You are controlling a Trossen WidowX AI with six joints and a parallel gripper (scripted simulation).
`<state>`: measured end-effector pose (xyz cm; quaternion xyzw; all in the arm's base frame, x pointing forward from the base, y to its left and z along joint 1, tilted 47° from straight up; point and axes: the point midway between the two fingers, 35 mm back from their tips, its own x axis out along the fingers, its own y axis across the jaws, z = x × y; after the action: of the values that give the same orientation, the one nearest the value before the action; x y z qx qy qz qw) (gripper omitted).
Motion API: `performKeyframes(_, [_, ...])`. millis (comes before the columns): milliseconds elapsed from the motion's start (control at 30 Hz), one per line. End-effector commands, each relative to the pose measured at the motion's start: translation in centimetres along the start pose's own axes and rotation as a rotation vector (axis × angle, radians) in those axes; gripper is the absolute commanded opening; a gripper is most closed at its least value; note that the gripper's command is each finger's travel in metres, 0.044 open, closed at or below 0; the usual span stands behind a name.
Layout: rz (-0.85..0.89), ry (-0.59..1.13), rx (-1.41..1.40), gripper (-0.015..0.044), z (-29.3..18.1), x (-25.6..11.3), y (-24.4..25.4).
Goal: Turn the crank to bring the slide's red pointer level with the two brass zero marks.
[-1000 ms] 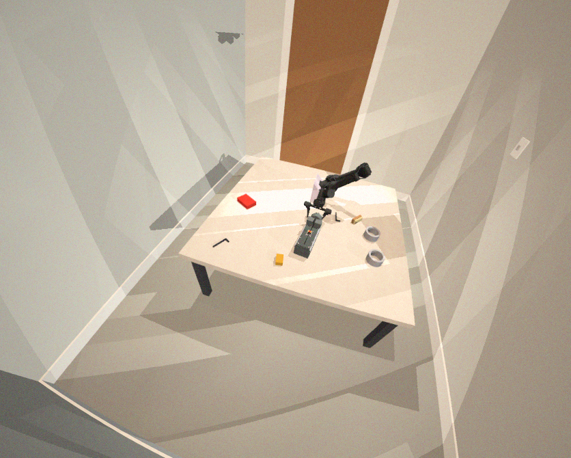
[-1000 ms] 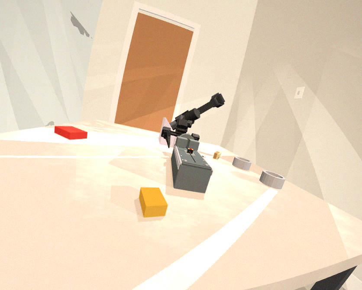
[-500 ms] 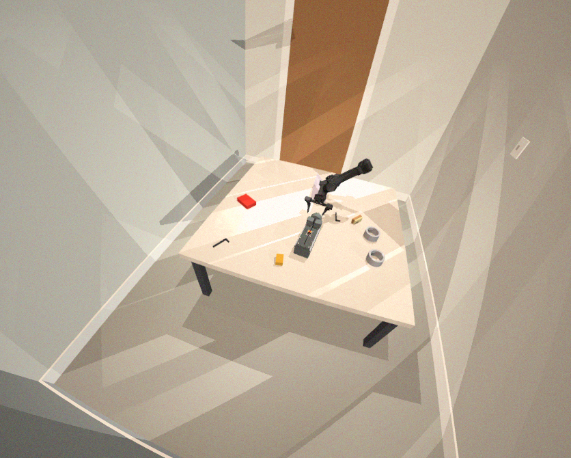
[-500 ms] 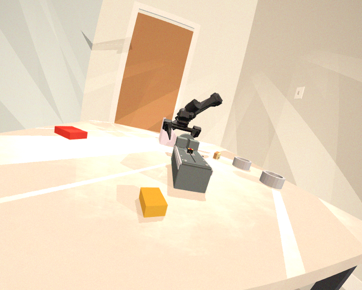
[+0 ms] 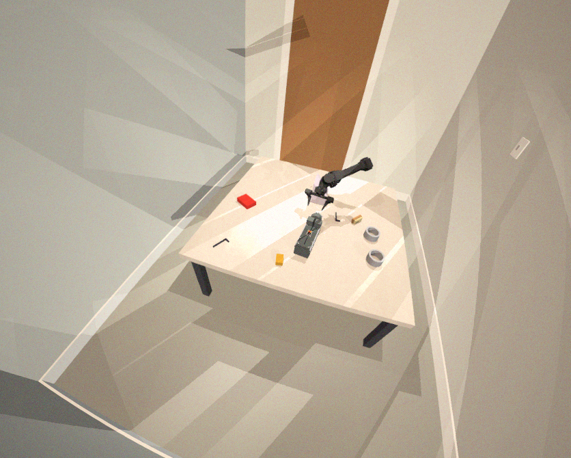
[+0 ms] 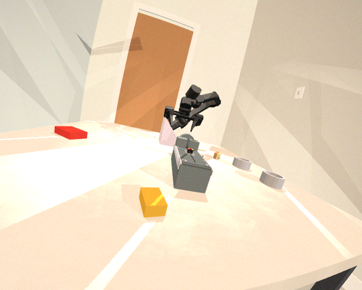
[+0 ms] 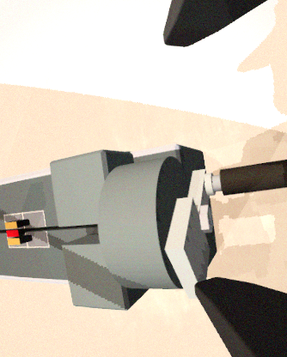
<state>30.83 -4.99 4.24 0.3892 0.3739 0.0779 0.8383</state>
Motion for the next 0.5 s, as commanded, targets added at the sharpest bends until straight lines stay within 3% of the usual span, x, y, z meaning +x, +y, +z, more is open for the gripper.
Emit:
performKeyframes(0, [0.008,-0.009,-0.012,0.044,1.6,-1.7,0.3])
performKeyframes(200, [0.013,-0.016,-0.004,0.044,3.5,-4.7,0.6])
performKeyframes(467, [0.046,0.001,-0.06,0.044,6.1,-3.2,0.9])
